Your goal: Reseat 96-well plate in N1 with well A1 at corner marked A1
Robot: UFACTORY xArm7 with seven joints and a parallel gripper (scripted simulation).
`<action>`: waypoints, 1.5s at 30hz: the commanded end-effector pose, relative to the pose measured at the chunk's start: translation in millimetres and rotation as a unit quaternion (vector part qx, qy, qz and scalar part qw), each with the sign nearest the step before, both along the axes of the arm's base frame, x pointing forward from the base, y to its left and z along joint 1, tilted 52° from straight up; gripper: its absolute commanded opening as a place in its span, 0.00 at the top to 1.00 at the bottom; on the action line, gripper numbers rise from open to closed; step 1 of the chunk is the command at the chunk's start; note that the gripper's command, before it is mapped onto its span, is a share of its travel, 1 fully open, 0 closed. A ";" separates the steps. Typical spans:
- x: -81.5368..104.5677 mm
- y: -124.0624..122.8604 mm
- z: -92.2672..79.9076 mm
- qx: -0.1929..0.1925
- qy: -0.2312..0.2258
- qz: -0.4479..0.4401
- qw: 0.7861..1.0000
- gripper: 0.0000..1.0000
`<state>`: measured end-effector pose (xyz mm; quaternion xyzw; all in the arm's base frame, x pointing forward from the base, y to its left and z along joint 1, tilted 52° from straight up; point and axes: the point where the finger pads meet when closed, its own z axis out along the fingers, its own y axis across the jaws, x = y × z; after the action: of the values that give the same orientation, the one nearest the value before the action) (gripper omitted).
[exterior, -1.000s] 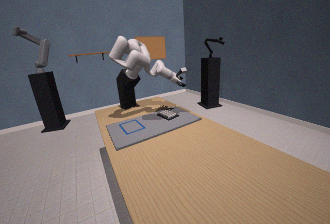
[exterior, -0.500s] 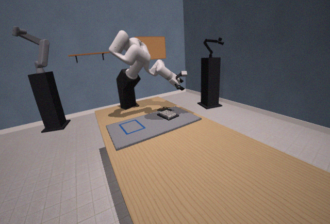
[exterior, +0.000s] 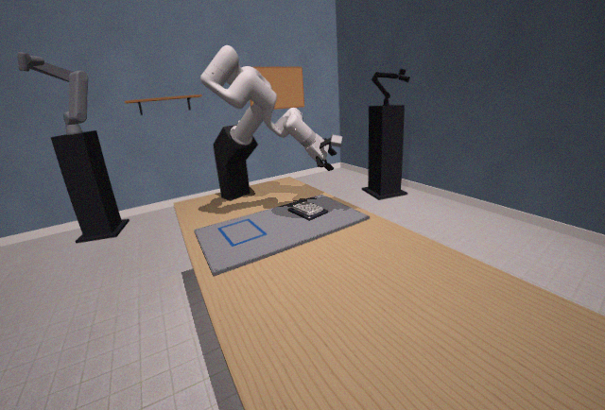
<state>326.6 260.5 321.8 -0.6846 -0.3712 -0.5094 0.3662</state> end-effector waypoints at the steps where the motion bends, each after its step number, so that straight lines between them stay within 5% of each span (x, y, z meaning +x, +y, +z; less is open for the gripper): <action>1: 14.6 -17.3 3.6 0.004 0.043 -0.041 0.998 0.00; 22: 42.7 -59.8 11.9 0.047 0.157 -0.154 0.974 0.00; 39: 60.9 -101.8 17.2 0.136 0.296 -0.287 0.901 0.00; 45: 65.1 -115.2 15.4 0.184 0.352 -0.336 0.854 0.00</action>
<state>389.2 153.5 336.9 -0.8188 0.0668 -0.4080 0.3983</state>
